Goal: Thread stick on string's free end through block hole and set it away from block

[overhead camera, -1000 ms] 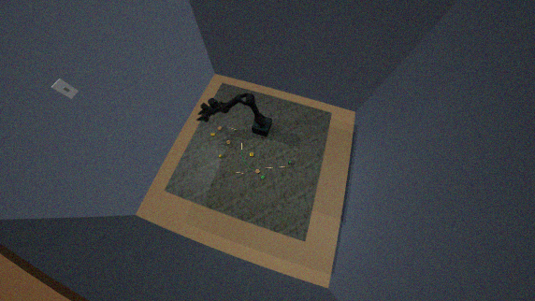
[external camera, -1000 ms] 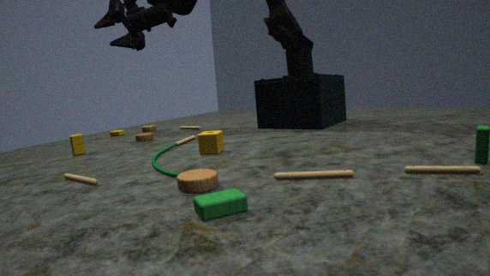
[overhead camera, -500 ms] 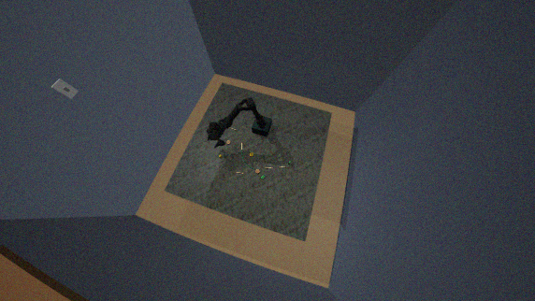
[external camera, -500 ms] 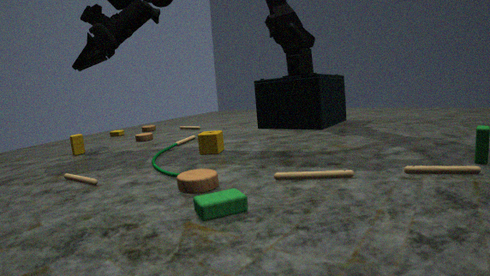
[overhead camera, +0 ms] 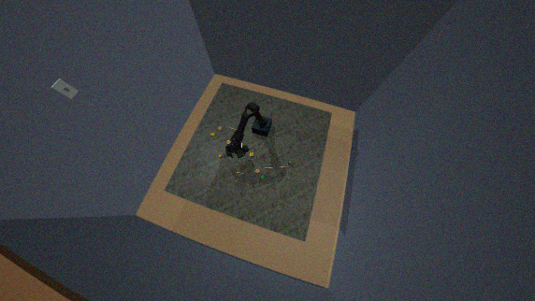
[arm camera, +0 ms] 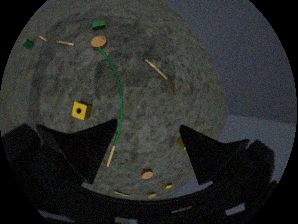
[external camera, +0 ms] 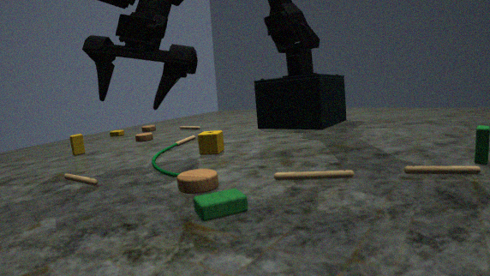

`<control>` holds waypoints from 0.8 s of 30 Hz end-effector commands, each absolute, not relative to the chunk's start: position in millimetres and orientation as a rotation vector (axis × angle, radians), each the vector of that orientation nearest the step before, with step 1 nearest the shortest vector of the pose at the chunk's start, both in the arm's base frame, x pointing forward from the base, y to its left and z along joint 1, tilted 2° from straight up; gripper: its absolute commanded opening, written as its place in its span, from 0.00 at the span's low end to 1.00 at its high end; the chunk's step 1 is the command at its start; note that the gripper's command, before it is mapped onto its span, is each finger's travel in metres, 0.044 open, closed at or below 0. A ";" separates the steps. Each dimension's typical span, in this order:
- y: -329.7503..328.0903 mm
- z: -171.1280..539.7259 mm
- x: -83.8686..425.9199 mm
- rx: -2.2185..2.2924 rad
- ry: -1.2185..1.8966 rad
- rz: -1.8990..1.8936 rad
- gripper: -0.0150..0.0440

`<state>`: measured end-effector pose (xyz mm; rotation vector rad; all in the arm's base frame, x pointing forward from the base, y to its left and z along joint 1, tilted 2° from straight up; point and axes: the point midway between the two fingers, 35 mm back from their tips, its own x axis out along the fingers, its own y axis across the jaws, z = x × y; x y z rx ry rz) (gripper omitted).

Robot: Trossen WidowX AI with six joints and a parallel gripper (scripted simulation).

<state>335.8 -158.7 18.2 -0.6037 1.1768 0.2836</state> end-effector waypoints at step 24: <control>-43.0 -10.1 284.6 -1.123 1.286 1.077 1.00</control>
